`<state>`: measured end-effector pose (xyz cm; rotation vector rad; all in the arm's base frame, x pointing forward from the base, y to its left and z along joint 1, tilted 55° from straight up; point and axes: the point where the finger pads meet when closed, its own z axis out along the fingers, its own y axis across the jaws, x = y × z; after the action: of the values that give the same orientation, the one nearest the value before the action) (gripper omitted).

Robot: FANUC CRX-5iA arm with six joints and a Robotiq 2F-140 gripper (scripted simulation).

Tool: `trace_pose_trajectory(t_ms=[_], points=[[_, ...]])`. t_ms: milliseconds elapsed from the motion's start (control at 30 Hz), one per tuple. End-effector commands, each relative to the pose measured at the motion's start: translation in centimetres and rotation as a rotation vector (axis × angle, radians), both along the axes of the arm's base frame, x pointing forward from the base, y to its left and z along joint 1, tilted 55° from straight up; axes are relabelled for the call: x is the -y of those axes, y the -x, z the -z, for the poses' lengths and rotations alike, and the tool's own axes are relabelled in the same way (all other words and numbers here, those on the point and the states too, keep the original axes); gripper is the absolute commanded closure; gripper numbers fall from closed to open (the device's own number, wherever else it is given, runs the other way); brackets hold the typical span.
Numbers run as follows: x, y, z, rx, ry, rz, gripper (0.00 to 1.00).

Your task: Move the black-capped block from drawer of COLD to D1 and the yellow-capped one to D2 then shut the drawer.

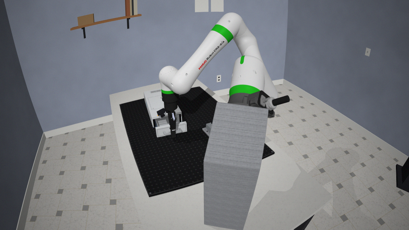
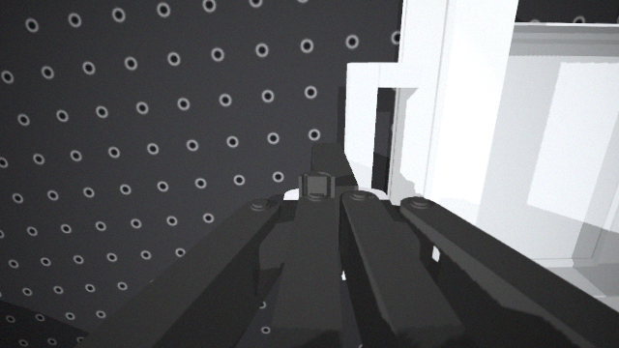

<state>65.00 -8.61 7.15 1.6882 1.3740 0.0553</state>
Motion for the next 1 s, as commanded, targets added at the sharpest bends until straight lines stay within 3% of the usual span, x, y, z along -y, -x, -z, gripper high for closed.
trace_pose_trajectory(t_ms=[0, 967], points=[[-0.1, -0.3, -0.3, 0.001, 0.0, -0.001, 0.9], [-0.3, -2.7, -2.4, 0.001, 0.0, -0.001, 0.9]])
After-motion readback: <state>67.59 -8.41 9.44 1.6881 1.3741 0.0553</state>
